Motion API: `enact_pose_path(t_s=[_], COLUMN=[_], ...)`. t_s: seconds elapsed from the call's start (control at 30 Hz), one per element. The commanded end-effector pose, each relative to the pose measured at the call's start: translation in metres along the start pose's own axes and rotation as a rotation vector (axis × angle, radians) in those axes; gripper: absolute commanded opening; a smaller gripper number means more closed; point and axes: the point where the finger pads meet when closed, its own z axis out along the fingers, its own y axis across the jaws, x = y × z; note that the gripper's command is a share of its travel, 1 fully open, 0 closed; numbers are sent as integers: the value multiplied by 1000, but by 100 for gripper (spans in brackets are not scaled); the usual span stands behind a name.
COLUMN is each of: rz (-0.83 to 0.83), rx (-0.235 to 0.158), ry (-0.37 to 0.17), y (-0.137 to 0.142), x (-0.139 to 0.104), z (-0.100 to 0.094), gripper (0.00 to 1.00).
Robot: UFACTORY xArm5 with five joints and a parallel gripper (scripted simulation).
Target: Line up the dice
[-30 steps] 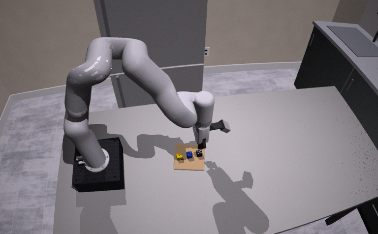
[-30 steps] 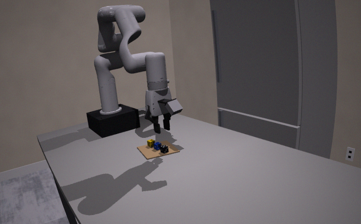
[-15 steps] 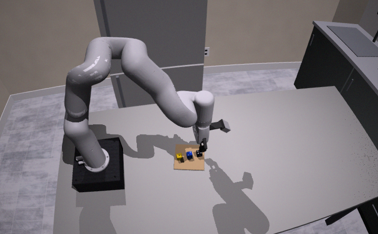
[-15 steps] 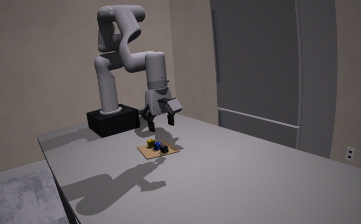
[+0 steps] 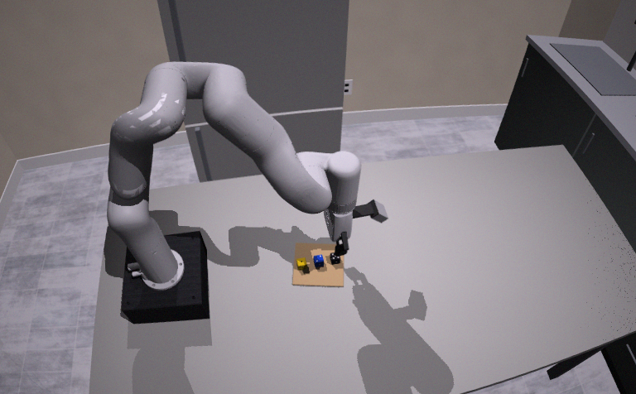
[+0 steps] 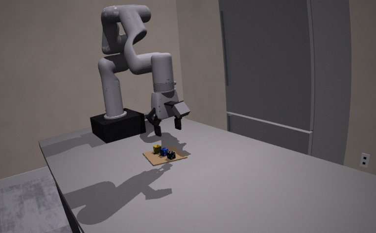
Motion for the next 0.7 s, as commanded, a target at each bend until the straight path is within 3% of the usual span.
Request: enact_pose_path(t_s=[0.0, 0.47, 0.67], rz=[0, 0, 0], rx=[0, 0, 0], ry=[5, 5, 5], y=[-1, -1, -2], x=[2, 1, 1], z=[-12, -68, -80], gripper=[100, 100, 100])
